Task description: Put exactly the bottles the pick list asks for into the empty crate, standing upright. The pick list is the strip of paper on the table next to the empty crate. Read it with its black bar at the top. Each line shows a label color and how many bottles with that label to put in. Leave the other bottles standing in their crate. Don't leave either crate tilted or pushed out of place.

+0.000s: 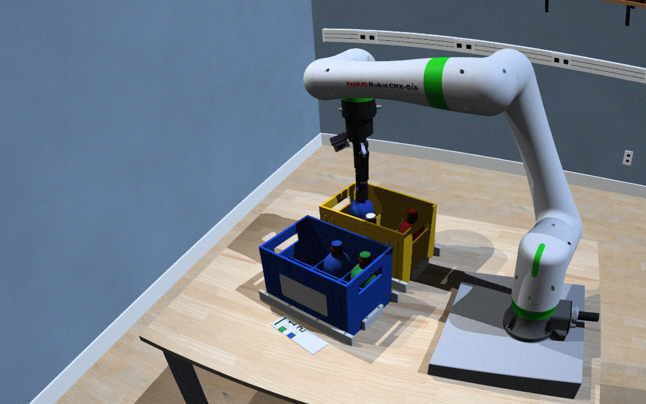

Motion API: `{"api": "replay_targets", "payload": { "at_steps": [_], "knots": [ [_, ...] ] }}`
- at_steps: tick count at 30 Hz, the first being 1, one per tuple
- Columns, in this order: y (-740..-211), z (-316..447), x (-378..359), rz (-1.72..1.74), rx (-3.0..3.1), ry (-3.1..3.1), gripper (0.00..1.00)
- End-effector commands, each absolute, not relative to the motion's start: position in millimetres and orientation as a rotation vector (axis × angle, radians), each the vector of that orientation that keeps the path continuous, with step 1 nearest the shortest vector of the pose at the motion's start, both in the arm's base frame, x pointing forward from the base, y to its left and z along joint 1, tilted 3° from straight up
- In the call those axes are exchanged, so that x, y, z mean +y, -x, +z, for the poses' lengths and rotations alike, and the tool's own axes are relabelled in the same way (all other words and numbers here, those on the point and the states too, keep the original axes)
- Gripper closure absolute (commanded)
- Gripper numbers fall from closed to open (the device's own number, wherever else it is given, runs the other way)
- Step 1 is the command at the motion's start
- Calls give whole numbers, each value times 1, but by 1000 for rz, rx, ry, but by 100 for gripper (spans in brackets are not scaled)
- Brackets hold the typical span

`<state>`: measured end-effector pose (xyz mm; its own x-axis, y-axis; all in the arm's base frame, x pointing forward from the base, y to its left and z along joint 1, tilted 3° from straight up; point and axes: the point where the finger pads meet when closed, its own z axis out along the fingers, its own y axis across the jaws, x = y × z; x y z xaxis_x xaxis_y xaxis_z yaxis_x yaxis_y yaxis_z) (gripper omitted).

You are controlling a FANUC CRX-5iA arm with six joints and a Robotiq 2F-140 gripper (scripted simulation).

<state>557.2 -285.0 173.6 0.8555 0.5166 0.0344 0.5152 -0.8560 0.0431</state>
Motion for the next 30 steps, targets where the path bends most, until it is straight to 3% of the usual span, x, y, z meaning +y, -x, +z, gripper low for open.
{"api": "replay_targets", "payload": {
  "at_steps": [1,30],
  "knots": [
    [-557,178,-285,72,833,-2993,90],
    [-555,223,-284,72,833,-2993,90]
  ]
}}
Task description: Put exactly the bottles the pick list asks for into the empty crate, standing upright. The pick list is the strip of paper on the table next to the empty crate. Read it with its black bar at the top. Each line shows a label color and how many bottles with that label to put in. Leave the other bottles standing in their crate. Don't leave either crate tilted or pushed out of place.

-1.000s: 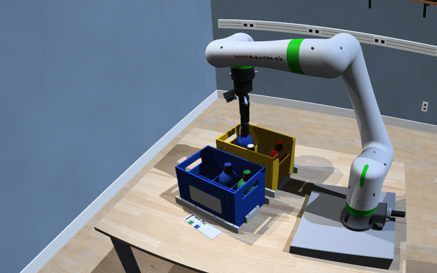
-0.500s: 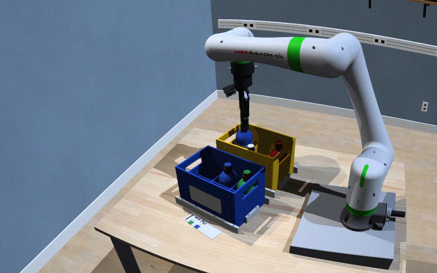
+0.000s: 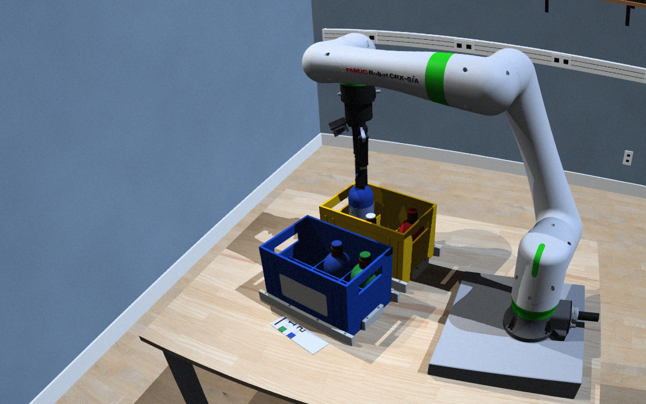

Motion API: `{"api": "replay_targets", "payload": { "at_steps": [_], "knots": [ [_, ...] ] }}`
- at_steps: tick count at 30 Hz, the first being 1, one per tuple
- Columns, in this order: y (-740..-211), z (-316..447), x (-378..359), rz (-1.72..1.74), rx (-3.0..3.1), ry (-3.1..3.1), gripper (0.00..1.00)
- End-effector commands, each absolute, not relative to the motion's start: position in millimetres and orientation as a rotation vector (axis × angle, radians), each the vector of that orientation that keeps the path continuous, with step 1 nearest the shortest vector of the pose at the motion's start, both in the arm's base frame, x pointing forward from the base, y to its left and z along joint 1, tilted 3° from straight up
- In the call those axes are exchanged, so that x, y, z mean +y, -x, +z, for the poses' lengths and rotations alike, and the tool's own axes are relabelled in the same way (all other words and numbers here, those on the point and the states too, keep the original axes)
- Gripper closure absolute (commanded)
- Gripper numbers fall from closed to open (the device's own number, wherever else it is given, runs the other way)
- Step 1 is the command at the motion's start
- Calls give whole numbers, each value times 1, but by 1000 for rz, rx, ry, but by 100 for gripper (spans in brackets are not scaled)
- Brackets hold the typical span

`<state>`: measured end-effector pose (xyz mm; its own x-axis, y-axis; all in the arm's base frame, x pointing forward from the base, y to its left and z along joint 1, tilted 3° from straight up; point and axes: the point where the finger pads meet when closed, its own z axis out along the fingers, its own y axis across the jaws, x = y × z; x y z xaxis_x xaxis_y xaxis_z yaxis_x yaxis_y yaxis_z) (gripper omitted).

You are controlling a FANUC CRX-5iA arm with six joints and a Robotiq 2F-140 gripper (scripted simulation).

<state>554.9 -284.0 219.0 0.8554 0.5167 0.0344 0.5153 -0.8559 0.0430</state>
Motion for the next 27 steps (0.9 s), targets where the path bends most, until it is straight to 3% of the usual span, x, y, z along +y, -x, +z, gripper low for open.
{"api": "replay_targets", "payload": {
  "at_steps": [1,27],
  "knots": [
    [-555,225,-284,72,833,-2993,90],
    [-553,262,-284,72,832,-2993,90]
  ]
}}
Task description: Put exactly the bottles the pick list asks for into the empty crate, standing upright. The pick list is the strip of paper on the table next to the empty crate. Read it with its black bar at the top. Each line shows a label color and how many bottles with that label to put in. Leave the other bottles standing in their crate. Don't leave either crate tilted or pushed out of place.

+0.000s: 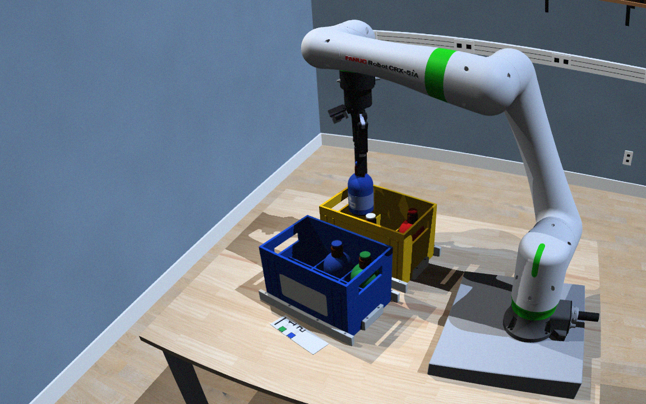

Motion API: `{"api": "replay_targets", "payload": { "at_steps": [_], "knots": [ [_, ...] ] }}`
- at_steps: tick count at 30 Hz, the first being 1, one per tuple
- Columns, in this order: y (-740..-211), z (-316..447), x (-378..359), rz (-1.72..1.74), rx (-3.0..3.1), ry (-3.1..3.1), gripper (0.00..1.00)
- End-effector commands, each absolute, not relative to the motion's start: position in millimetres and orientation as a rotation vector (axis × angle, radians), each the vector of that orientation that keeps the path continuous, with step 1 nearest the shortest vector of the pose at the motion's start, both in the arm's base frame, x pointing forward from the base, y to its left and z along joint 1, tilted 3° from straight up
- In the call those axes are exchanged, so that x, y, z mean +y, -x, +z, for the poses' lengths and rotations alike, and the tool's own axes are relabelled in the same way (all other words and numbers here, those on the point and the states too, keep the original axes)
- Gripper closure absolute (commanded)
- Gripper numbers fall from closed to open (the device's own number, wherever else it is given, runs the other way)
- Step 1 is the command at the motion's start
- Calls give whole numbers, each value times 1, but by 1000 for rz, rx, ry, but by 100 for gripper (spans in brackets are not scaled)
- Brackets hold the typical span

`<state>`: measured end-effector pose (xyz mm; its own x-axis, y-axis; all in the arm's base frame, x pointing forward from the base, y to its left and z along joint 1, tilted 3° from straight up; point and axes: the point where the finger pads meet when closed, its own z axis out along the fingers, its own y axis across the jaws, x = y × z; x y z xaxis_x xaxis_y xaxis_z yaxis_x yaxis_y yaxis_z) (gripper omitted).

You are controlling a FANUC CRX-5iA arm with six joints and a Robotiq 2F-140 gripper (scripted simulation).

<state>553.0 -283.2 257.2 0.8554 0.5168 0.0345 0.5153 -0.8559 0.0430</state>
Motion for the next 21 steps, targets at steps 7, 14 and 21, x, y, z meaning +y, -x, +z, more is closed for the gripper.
{"api": "replay_targets", "payload": {
  "at_steps": [7,14,21],
  "knots": [
    [-552,273,-283,72,832,-2993,90],
    [-552,282,-283,72,832,-2993,90],
    [-551,293,-283,72,832,-2993,90]
  ]
}}
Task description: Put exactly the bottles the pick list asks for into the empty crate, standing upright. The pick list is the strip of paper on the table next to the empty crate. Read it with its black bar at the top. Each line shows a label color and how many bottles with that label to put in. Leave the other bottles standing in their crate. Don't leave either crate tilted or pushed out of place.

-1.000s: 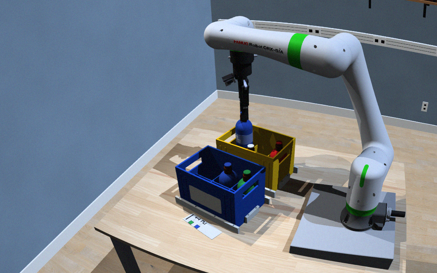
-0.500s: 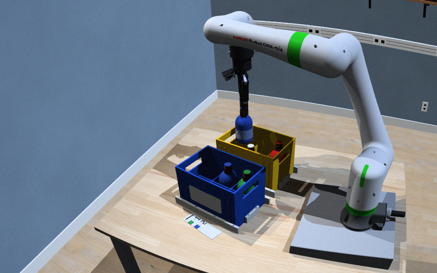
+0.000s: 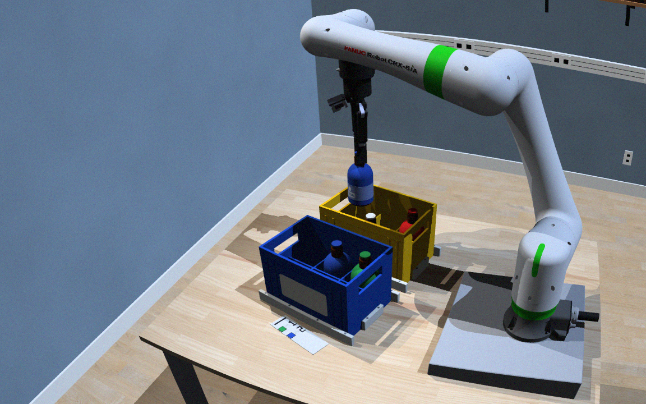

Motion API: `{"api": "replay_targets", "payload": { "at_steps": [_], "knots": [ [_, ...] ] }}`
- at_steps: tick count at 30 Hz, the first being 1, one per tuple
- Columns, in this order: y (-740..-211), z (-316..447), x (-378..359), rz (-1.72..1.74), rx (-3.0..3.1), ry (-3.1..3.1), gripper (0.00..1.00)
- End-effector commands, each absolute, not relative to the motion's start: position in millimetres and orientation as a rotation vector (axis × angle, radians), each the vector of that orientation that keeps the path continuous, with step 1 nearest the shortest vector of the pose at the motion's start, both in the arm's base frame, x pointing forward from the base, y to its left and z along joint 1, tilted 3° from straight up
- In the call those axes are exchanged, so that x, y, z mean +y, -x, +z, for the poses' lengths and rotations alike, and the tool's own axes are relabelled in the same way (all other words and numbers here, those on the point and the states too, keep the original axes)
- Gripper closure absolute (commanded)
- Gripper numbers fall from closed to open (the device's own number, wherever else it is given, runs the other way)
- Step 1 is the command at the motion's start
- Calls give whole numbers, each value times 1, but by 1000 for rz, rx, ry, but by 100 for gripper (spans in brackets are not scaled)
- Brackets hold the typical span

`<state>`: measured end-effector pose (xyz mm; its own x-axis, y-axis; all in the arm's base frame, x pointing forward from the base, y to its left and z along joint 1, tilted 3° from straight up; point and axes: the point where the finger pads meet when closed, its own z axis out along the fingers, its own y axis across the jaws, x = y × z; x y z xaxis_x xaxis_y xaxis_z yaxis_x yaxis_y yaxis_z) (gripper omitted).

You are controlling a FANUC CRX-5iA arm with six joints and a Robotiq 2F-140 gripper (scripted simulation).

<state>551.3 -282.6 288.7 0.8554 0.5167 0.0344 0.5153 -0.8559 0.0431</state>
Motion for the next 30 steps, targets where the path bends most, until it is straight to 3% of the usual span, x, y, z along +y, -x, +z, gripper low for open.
{"api": "replay_targets", "payload": {
  "at_steps": [1,30],
  "knots": [
    [-551,295,-283,72,832,-2993,90],
    [-549,336,-282,72,832,-2993,90]
  ]
}}
